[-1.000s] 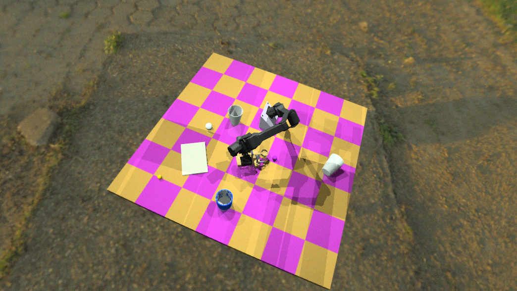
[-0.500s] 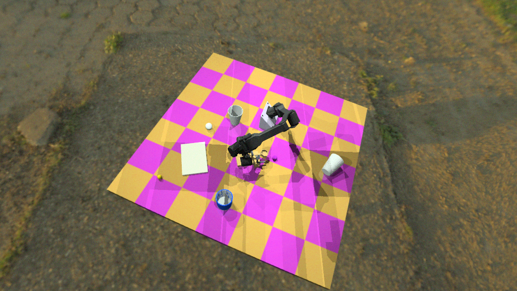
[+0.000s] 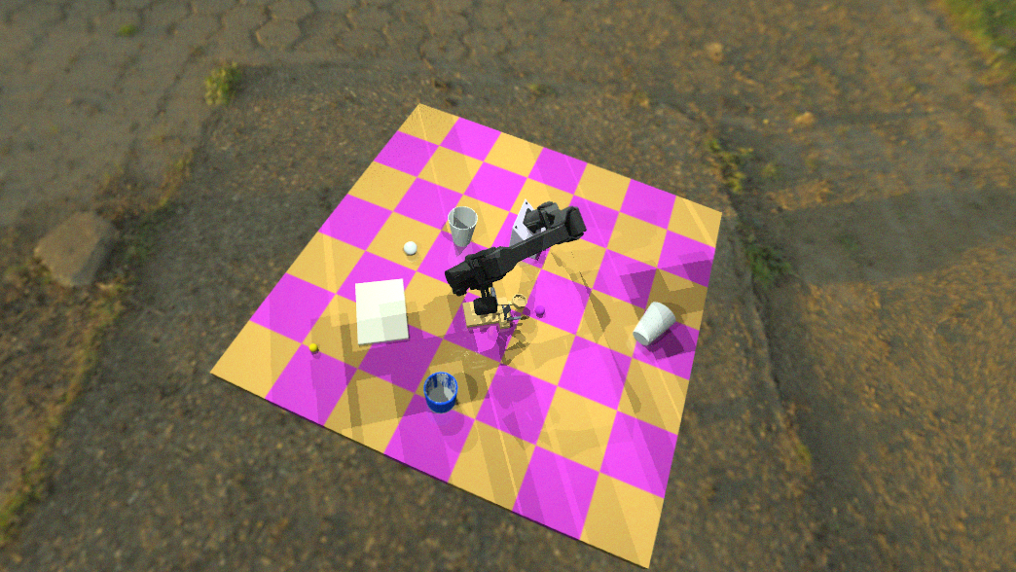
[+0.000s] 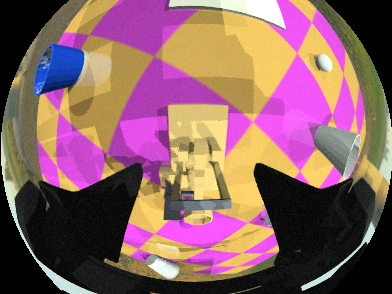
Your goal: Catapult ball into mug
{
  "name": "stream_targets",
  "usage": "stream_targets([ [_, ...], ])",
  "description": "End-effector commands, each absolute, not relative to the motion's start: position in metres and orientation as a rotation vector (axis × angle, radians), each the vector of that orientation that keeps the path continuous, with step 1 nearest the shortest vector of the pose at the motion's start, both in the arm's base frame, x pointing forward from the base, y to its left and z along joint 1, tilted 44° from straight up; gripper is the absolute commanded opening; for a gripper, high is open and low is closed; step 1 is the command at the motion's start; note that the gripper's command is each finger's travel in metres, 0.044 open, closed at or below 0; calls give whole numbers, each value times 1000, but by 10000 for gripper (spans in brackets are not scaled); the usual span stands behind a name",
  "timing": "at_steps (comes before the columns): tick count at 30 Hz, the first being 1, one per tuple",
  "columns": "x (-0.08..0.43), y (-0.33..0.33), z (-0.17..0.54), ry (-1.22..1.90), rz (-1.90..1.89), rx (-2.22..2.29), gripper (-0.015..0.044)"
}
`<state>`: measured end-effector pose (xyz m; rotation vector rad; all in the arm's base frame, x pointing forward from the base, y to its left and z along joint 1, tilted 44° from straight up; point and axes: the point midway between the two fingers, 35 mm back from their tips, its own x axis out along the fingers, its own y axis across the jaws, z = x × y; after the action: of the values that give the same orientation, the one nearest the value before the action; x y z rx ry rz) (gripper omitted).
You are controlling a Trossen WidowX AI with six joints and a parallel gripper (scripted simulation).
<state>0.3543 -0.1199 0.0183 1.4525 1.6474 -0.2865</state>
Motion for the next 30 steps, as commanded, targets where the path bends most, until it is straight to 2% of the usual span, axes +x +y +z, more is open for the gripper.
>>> stream_targets([
  [1, 349, -135, 36, 1644, -288, 1449, 440],
  [9, 349, -130, 30, 1644, -276, 1453, 440],
  [14, 353, -100, -1, 1644, -274, 1454, 440],
  [30, 355, -88, -14, 1643, -274, 1454, 440],
])
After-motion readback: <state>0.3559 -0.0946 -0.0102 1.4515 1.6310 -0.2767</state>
